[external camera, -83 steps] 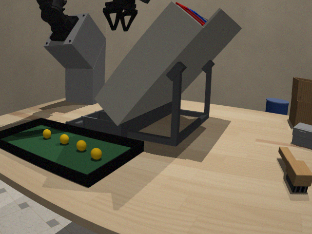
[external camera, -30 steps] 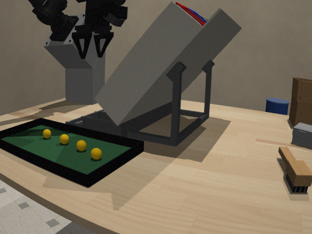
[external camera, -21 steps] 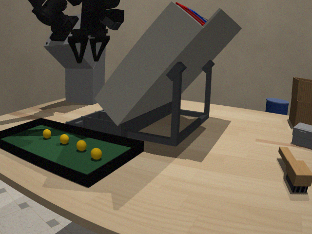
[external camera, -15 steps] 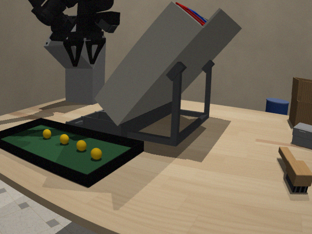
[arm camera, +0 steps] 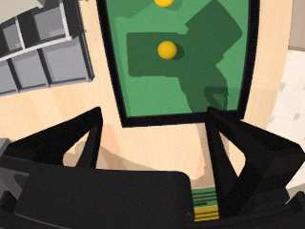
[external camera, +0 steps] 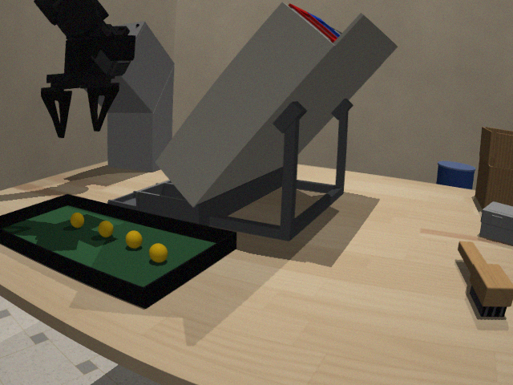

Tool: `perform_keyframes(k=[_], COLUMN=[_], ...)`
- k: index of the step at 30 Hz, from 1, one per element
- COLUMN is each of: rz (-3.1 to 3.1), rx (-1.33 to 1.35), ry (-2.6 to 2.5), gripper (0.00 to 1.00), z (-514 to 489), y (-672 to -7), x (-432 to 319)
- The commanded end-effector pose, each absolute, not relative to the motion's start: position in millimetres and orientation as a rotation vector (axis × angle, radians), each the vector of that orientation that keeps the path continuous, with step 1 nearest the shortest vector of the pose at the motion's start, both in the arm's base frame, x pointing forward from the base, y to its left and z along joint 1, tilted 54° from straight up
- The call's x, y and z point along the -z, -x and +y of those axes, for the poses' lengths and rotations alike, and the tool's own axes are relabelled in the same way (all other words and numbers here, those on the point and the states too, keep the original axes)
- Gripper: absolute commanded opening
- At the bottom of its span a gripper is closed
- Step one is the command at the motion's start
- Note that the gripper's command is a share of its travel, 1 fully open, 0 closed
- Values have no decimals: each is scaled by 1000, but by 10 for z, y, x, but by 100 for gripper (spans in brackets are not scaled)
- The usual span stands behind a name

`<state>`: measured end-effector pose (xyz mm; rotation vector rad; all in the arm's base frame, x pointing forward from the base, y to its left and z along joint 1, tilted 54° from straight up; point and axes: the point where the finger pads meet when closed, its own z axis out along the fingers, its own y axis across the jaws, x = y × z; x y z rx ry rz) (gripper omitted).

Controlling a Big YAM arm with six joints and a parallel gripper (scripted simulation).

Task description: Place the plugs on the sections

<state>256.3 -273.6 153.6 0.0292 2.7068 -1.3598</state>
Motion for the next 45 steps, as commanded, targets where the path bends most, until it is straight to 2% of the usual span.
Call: perform_keyframes(k=[1,45], rz=[2705,2733], rx=[1374,1362], ry=[71,110], gripper=[80,80], z=[-2771,-2871], y=[-2621,-2606], x=[-1616,-1699])
